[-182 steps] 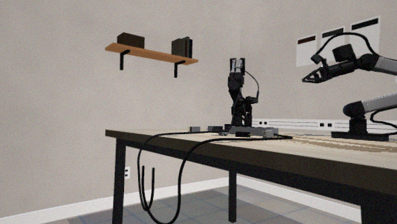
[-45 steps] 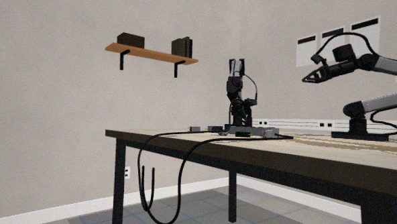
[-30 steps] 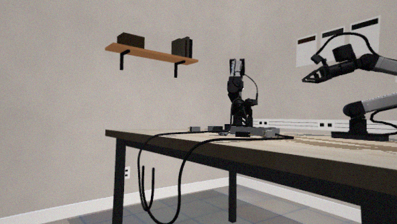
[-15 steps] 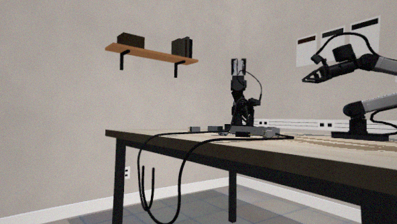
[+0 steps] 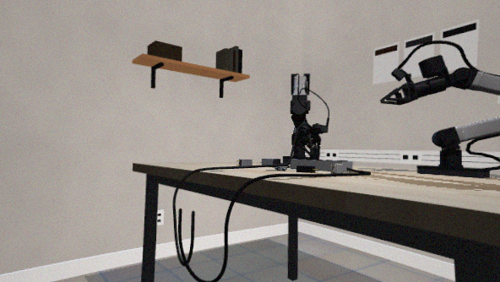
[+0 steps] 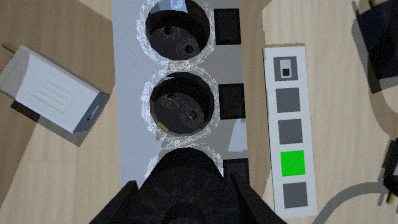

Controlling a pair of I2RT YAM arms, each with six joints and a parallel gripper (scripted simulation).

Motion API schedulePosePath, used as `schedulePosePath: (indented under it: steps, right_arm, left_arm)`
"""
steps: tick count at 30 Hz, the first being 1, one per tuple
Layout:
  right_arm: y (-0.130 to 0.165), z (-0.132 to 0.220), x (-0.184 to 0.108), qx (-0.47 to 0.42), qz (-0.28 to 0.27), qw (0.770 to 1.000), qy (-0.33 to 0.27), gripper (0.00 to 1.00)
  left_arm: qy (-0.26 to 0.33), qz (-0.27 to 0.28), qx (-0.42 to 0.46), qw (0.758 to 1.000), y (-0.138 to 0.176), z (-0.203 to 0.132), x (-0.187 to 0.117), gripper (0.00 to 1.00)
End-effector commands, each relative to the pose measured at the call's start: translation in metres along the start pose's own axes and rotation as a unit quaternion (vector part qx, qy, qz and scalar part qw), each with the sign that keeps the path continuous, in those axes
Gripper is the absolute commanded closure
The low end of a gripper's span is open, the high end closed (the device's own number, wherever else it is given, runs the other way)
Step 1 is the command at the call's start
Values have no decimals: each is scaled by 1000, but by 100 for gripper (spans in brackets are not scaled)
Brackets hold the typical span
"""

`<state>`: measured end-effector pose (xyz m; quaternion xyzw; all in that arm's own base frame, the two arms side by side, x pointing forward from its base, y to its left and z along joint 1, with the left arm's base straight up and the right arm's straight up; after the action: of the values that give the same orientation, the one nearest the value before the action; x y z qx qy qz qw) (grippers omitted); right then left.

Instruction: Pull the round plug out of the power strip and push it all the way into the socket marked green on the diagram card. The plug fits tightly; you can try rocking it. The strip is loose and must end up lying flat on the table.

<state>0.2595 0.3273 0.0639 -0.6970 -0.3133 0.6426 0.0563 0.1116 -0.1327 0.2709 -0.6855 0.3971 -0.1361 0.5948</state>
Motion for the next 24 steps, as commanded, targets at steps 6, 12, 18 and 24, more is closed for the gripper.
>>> schedulePosePath:
  steps: [6, 12, 18, 24]
  right_arm:
    - [-12, -9, -32, 2, -12, 1000, 16, 37]
    - [-14, -9, -39, -3, -14, 1000, 18, 37]
    - [-16, -15, -77, -7, -18, 999, 27, 35]
    - [-14, -11, -102, 21, -7, 999, 26, 35]
  left_arm:
    - [-3, 7, -5, 1000, 3, 1, 0, 0]
    - [-3, 7, -5, 1000, 3, 1, 0, 0]
    - [-3, 7, -5, 1000, 3, 1, 0, 0]
    - [14, -4, 1, 1000, -10, -7, -2, 0]
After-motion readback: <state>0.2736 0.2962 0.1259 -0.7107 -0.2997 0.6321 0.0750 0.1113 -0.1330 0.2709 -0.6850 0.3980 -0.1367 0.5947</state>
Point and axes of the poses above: on each arm, the point where the finger pads meet when closed, its own x axis out along the fingers, its own z axis across the jaws, y = z × x, the point moved 4 cm from there along -x, back along the fingers, and after that the axes turned 13 degrees about -x, right-handed, at the moved point
